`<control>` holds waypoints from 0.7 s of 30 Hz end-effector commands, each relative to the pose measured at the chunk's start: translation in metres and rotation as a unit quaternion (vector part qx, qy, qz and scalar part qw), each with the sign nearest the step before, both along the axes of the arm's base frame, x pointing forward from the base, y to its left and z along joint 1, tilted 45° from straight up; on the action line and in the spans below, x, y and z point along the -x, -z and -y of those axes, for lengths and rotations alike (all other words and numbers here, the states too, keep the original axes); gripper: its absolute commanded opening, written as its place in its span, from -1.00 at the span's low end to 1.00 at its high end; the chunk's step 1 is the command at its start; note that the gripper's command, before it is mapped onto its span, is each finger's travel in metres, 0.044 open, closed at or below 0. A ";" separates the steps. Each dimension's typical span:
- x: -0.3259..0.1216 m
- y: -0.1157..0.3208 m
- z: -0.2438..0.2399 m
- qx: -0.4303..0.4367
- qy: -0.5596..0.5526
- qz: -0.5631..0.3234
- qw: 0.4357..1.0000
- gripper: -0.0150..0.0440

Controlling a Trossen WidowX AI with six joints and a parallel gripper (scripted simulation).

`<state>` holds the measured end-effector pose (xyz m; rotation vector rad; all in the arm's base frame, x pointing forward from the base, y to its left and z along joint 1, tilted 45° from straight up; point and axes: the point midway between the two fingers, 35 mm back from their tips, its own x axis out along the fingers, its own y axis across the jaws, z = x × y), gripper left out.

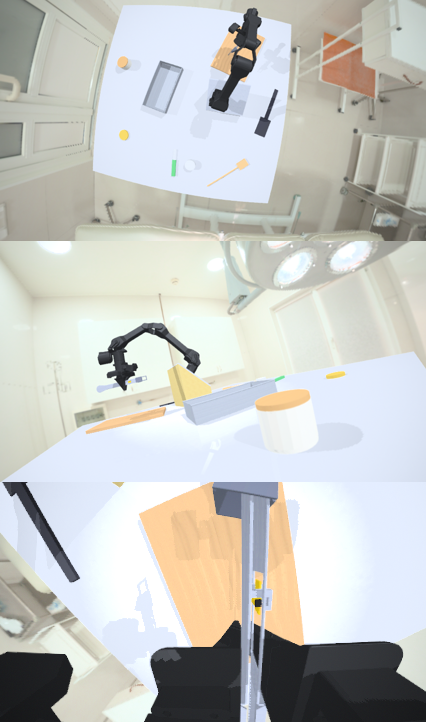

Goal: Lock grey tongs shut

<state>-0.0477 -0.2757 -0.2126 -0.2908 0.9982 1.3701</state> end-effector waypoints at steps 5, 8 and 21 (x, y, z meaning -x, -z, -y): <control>0.000 0.004 0.000 0.001 0.004 0.001 1.000 -1.00; 0.001 0.008 -0.003 0.002 0.004 0.001 1.000 -1.00; 0.004 0.025 -0.016 0.003 0.004 0.001 1.000 -1.00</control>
